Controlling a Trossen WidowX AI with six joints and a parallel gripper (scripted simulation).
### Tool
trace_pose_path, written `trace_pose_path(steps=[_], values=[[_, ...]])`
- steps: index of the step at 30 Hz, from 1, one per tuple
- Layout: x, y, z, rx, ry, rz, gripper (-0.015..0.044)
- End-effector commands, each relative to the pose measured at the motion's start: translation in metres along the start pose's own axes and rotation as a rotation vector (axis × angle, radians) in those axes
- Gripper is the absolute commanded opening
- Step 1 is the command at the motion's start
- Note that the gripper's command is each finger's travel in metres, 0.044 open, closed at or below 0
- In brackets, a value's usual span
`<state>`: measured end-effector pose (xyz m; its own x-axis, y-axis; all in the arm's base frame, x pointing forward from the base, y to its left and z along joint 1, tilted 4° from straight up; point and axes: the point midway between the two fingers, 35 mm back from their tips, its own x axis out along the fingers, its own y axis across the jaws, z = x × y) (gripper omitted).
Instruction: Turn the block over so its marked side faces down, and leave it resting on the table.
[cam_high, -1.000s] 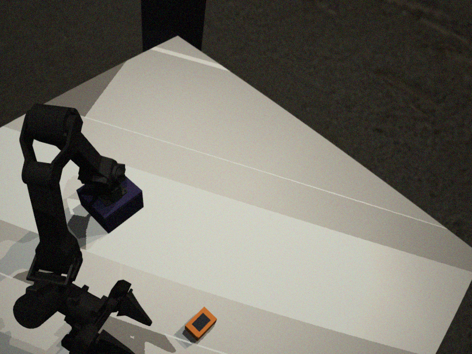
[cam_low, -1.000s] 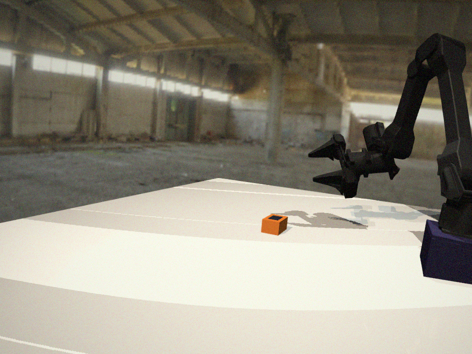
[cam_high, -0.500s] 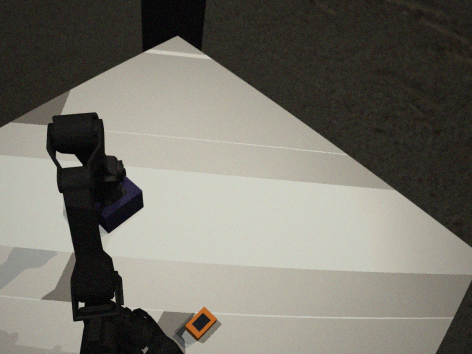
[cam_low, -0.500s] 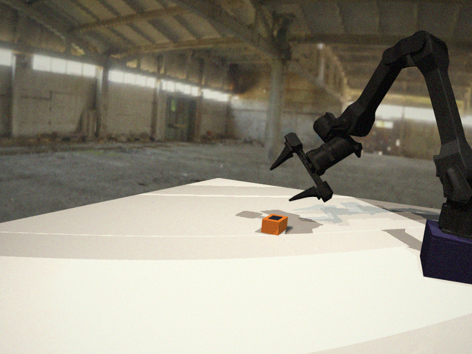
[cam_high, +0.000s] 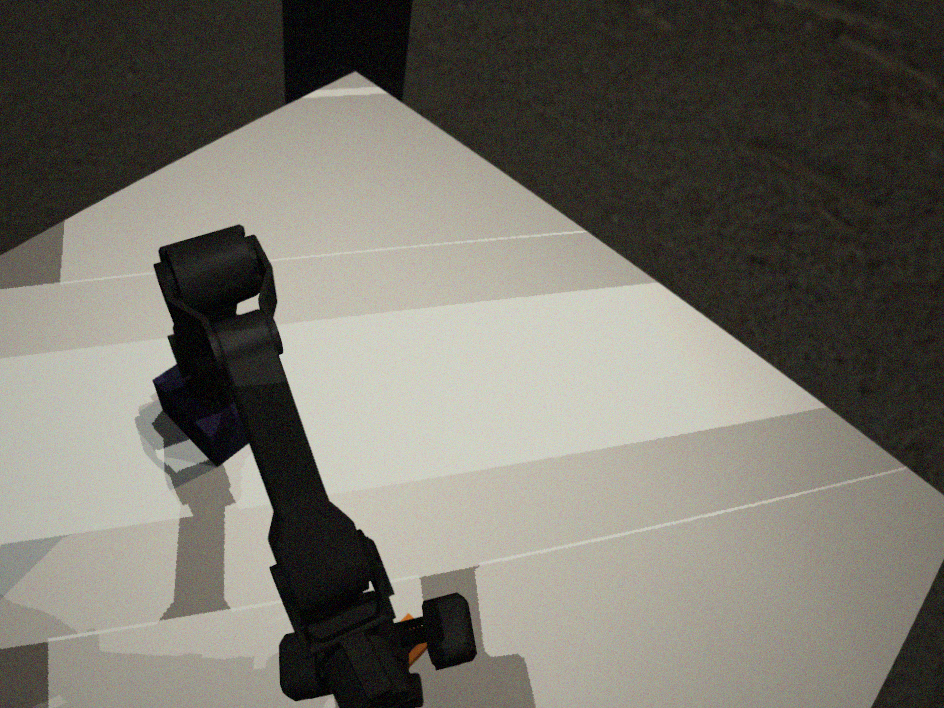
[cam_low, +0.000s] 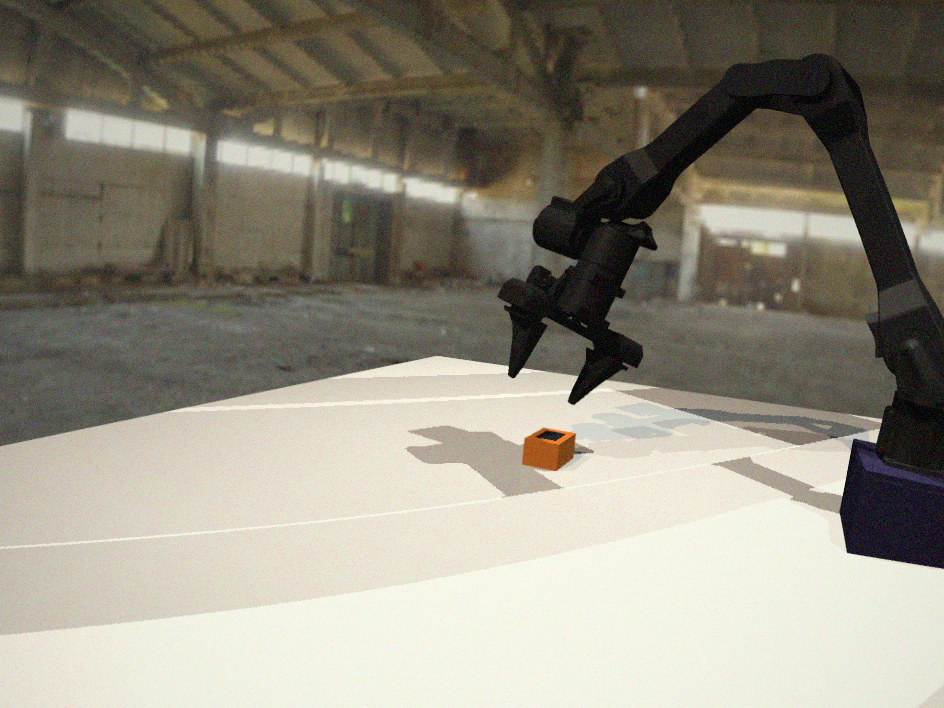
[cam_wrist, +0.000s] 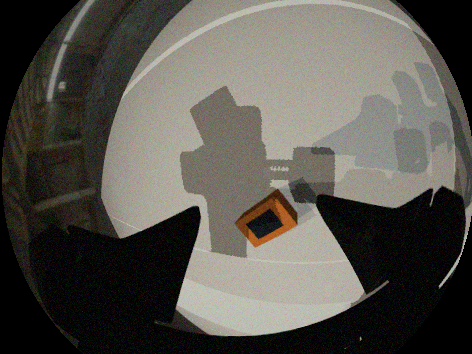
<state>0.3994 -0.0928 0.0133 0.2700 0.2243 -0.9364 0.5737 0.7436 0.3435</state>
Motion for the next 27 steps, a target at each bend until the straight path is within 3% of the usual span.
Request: trace_pose_path(steps=[1, 15, 19, 27], values=[[-0.02, 0.029, -0.035, -0.664, 0.229, -0.324, 0.044], [-0.019, 0.03, -0.034, -0.664, 0.229, -0.324, 0.044], [0.01, 0.018, -0.039, -0.664, 0.229, -0.324, 0.044], [0.025, 0.012, -0.04, -0.664, 0.229, -0.324, 0.044]])
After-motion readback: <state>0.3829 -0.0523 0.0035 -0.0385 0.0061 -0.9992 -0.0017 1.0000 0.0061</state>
